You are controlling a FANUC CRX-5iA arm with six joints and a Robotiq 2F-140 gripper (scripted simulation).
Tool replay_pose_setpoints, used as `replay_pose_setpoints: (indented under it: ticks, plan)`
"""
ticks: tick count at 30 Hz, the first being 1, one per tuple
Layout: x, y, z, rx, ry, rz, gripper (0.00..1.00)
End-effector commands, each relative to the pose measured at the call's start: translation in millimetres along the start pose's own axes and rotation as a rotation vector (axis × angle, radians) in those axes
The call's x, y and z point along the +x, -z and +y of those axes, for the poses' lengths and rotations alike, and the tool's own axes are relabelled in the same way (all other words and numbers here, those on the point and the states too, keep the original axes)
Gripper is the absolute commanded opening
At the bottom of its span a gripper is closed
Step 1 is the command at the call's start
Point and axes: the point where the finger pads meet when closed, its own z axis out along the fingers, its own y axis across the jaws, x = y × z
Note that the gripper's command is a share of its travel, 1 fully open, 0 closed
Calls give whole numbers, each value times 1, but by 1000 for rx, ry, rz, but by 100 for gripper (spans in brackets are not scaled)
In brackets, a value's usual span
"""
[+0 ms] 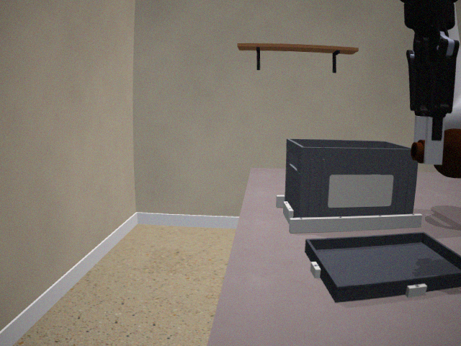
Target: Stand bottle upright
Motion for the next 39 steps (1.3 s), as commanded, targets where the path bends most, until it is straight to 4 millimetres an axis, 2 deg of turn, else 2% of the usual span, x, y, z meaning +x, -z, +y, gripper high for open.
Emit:
replay_pose_setpoints:
  ticks: [1, 11, 39]
  plan:
    - [0, 0, 0, 0, -61, 1, 0]
    - [0, 0, 0, 0, -157, 1, 0]
    - [0, 0, 0, 0, -159, 1, 0]
